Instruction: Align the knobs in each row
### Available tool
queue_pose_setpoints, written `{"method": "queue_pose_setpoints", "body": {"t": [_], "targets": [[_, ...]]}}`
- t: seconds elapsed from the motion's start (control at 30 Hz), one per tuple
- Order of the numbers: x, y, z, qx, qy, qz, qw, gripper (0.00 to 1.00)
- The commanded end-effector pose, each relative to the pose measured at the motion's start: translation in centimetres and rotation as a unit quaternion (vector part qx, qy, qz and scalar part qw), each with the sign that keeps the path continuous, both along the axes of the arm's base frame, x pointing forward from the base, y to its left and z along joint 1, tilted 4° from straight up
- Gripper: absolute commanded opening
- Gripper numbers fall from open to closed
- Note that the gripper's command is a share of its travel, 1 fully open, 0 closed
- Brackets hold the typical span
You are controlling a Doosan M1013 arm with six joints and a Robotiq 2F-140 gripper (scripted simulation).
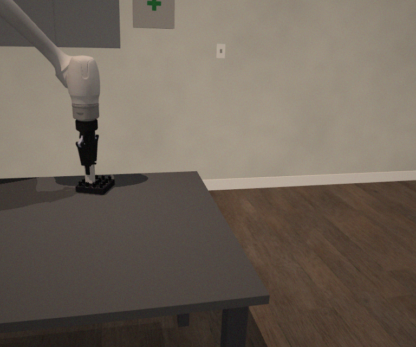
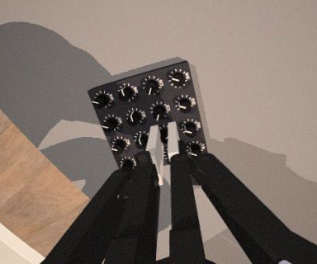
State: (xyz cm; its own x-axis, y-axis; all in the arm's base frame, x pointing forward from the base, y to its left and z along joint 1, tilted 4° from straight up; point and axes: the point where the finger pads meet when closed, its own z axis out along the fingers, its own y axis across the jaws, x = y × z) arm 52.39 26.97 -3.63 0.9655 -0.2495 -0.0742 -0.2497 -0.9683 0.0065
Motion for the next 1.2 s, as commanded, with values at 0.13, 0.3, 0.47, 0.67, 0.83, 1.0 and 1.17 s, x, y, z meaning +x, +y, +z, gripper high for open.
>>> {"method": "queue_pose_setpoints", "body": {"t": [0.13, 0.3, 0.47, 0.67, 0.83, 1.0, 1.17], "targets": [[0.0, 0.0, 0.01, 0.0, 0.0, 0.0, 1.0, 0.05], [0.0, 0.0, 0.01, 0.0, 0.0, 0.0, 1.0, 0.05], [0.0, 0.0, 0.01, 0.0, 0.0, 0.001, 1.0, 0.05], [0.0, 0.0, 0.01, 0.001, 0.0, 0.008, 1.0, 0.05], [0.0, 0.0, 0.01, 0.001, 0.0, 0.015, 1.0, 0.05], [0.0, 0.0, 0.01, 0.003, 0.0, 0.033, 0.999, 0.05], [0.0, 0.0, 0.01, 0.004, -0.001, 0.06, 0.998, 0.05]]}}
